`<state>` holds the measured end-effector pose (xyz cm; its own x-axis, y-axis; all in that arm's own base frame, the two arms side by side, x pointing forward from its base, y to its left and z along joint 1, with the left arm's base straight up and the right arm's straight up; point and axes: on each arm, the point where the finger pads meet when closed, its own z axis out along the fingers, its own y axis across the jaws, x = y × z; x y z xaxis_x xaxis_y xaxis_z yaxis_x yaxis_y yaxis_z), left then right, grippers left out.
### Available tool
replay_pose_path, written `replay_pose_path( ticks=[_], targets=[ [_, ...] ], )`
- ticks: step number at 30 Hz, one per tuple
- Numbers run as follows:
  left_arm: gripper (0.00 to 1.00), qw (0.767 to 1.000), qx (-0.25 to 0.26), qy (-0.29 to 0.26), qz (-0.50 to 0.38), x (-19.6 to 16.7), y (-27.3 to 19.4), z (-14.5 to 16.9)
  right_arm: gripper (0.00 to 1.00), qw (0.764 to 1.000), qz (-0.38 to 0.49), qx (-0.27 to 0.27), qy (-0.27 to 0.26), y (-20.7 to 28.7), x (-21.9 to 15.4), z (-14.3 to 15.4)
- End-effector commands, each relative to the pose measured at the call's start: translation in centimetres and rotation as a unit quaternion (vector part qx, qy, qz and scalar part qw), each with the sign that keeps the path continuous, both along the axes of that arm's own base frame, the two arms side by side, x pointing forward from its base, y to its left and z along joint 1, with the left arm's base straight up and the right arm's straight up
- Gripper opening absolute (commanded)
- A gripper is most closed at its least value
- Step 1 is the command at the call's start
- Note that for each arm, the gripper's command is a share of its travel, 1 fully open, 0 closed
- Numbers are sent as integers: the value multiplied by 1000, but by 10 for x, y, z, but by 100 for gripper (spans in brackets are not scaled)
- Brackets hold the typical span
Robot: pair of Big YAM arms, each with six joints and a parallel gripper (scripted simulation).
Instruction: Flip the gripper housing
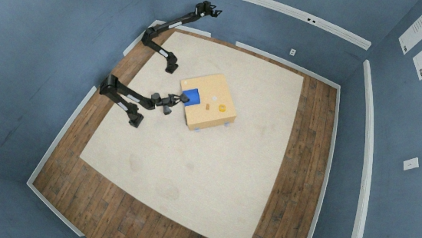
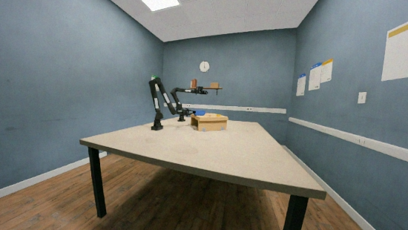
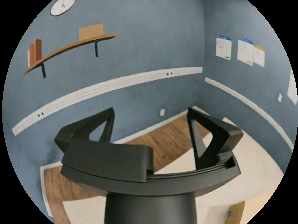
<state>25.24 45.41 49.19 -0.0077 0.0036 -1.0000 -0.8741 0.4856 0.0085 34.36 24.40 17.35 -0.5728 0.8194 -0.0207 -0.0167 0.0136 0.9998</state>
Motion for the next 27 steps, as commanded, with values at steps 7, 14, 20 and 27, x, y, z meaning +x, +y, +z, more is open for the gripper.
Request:
replay_pose_path(
  ticks=[7, 14, 20, 27],
  targets=[
    [100, 1000, 11, -16, 0, 0, 1, 18, 27, 1000, 3, 1, -16, 0, -3, -5],
    [100, 1000, 11, -16, 0, 0, 1, 18, 27, 999, 3, 15, -36, 8, 8, 17],
    [100, 1000, 11, -16, 0, 0, 1, 18, 27, 999, 1, 13, -35, 10, 11, 13],
    [100, 1000, 11, -16, 0, 0, 1, 18, 60, 1000, 1, 6, -23, 7, 9, 4]
  ],
)
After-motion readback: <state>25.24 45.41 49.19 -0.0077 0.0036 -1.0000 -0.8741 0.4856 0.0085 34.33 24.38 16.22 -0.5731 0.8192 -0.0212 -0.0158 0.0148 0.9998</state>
